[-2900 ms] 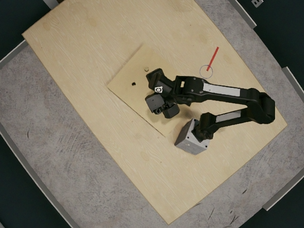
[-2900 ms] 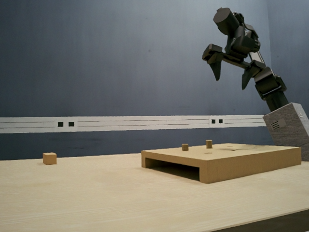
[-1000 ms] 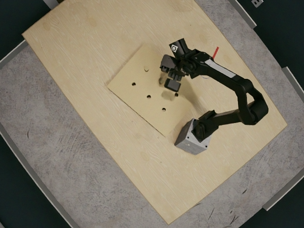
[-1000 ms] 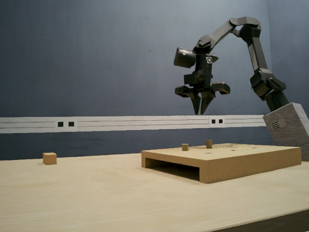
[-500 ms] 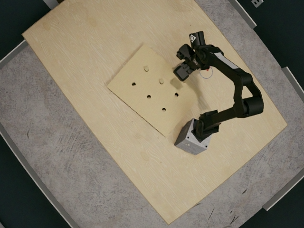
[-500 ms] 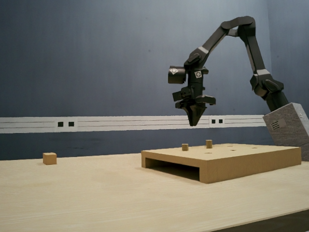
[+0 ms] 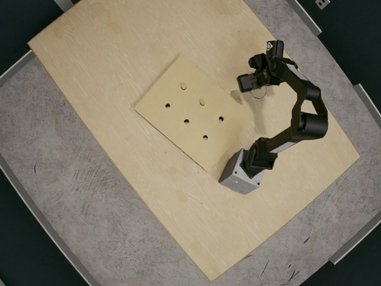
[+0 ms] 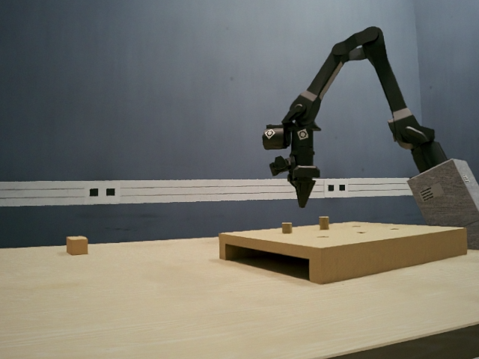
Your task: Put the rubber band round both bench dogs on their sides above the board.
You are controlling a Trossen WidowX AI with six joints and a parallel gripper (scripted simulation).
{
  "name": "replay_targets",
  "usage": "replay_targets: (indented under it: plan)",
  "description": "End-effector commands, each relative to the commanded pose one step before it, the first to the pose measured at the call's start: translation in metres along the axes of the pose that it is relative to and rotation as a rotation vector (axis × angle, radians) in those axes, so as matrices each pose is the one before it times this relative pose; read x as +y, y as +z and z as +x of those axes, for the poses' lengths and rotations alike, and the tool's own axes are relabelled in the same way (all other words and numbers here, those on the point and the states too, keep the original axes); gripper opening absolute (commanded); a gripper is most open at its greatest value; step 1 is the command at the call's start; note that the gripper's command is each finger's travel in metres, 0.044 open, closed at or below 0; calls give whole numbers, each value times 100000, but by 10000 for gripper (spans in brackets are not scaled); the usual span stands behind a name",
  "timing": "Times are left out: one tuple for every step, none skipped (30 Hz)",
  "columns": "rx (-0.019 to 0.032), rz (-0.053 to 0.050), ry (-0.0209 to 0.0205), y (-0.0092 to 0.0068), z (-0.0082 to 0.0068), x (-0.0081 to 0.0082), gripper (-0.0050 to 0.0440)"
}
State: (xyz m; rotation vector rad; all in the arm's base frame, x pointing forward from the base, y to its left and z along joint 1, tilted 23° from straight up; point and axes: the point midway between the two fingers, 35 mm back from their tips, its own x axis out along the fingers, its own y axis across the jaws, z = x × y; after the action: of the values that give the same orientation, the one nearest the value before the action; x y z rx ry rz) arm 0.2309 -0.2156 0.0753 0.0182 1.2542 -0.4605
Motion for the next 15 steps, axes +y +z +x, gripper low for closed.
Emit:
replay_targets:
  plan:
    - [-523, 10089, -1575, -78, 305, -2257, 80]
    - [343, 3414, -423, -226, 184, -711, 80]
    - [328, 3415, -431, -219, 181, -718, 80]
    - [312, 3415, -439, -212, 179, -724, 80]
    - [293, 3389, -443, -202, 175, -725, 80]
    - [244, 2974, -395, -170, 152, -642, 80]
    - [183, 2329, -313, -127, 117, -506, 80]
    - [126, 1663, -225, -88, 83, -364, 80]
    - [74, 998, -136, -51, 50, -219, 80]
    - [24, 333, -45, -17, 17, -73, 80]
    - [0, 0, 0, 0, 0, 0, 80]
    - [690, -34, 214, -257, 238, 86, 80]
    - [438, -22, 136, -158, 302, 53, 80]
    - [0, 0, 0, 0, 0, 0, 80]
    - [0, 0, 0, 0, 0, 0, 80]
